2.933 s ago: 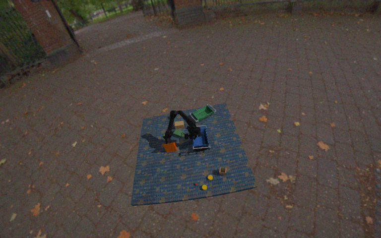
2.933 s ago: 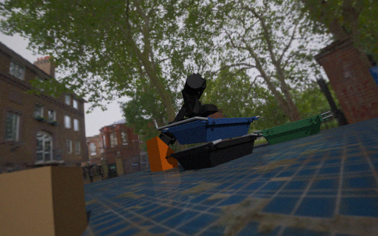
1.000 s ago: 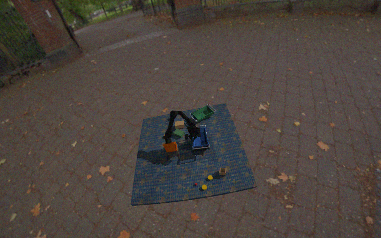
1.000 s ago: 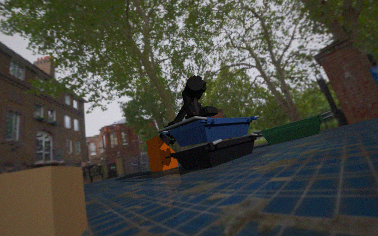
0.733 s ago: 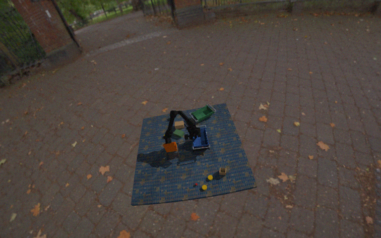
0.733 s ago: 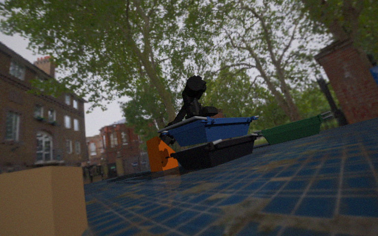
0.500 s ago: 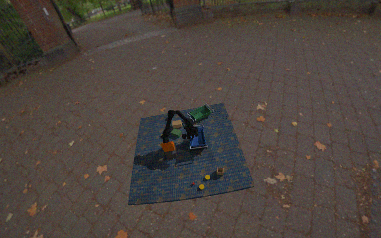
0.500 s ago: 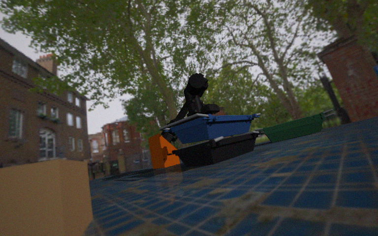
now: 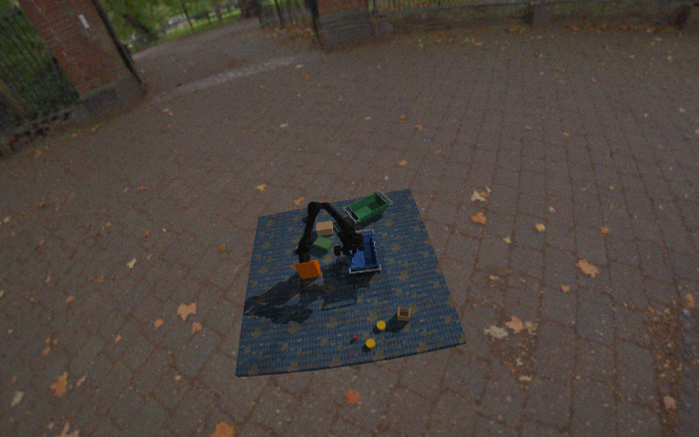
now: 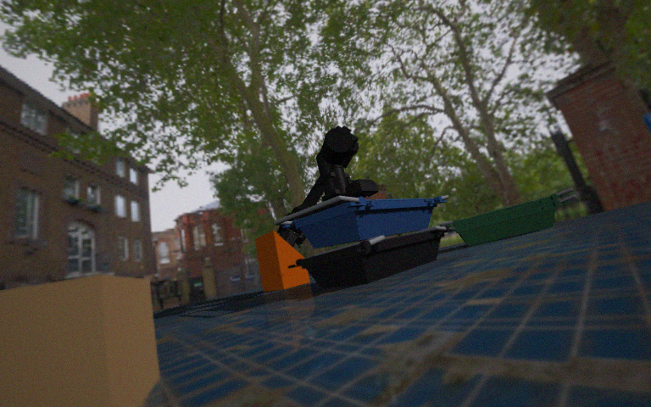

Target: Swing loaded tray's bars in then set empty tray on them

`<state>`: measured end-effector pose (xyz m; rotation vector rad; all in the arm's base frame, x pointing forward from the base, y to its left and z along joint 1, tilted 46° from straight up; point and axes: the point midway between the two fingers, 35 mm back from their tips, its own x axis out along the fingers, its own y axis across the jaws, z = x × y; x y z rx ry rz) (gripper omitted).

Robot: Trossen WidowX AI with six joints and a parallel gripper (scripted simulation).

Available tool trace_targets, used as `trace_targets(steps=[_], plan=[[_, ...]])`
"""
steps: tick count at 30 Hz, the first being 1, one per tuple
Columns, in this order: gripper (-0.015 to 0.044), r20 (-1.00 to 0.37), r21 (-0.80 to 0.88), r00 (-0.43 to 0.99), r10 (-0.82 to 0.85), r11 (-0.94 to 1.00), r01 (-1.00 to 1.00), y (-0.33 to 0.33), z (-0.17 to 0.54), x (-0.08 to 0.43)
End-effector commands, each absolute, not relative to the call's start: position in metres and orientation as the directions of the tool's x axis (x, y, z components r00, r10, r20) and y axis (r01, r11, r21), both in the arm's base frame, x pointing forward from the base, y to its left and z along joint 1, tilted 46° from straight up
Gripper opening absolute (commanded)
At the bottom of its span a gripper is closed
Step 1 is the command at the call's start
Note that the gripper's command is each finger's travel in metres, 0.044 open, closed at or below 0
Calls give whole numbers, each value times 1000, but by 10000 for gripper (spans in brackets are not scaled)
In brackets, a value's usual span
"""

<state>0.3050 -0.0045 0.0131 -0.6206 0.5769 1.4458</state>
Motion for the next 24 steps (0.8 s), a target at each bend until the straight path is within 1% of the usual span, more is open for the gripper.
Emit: trace_targets(steps=[1,24], plan=[[59,-694,-8,12,719,10,-1000,2,9,298],[396,-694,-8,12,719,10,-1000,2,9,298]])
